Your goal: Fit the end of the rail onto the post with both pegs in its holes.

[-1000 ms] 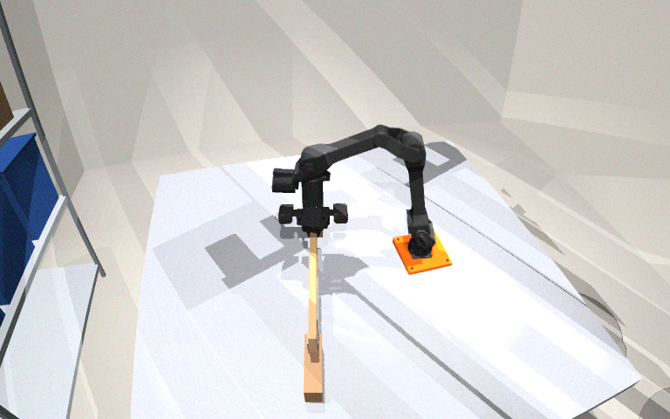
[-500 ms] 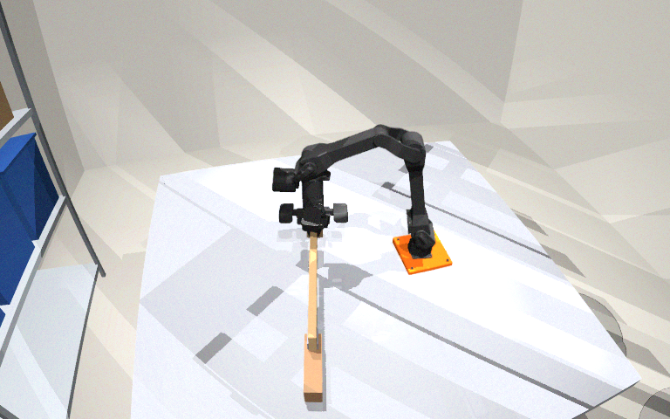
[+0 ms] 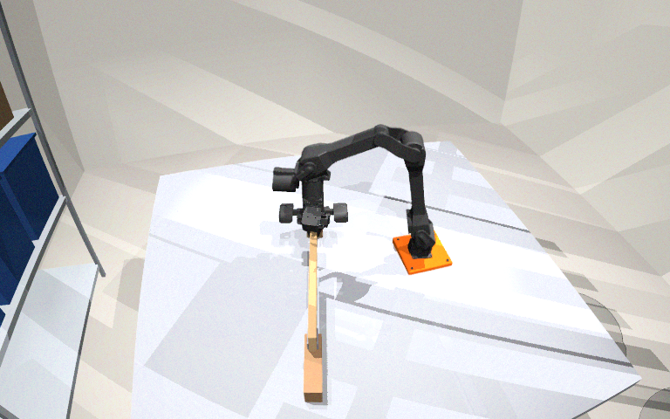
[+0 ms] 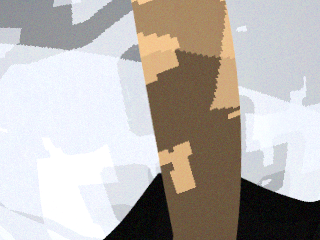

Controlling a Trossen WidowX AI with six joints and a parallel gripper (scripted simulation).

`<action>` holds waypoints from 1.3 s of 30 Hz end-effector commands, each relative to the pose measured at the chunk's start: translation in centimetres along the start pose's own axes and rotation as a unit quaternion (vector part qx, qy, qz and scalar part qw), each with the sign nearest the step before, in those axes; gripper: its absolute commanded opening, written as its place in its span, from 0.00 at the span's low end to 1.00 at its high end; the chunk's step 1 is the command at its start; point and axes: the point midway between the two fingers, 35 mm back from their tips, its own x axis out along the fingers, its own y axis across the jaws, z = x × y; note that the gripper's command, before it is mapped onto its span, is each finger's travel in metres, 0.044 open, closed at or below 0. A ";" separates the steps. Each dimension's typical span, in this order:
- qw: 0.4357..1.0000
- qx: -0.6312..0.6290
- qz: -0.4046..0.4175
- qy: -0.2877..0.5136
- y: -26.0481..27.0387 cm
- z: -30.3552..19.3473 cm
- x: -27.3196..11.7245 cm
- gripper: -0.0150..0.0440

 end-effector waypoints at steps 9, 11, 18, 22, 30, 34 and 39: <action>1.000 0.002 -0.003 0.004 0.0 -0.5 -0.3 0.25; 1.000 0.002 -0.003 0.004 0.0 -0.5 -0.4 0.25; 1.000 0.002 -0.003 0.004 0.0 -0.5 -0.4 0.25; 1.000 0.002 -0.003 0.004 0.0 -0.5 -0.4 0.25; 1.000 0.002 -0.003 0.004 0.0 -0.2 -0.4 0.25; 1.000 0.002 -0.003 0.004 0.0 -0.1 -0.4 0.25; 1.000 0.002 -0.003 0.004 0.0 0.1 -0.4 0.25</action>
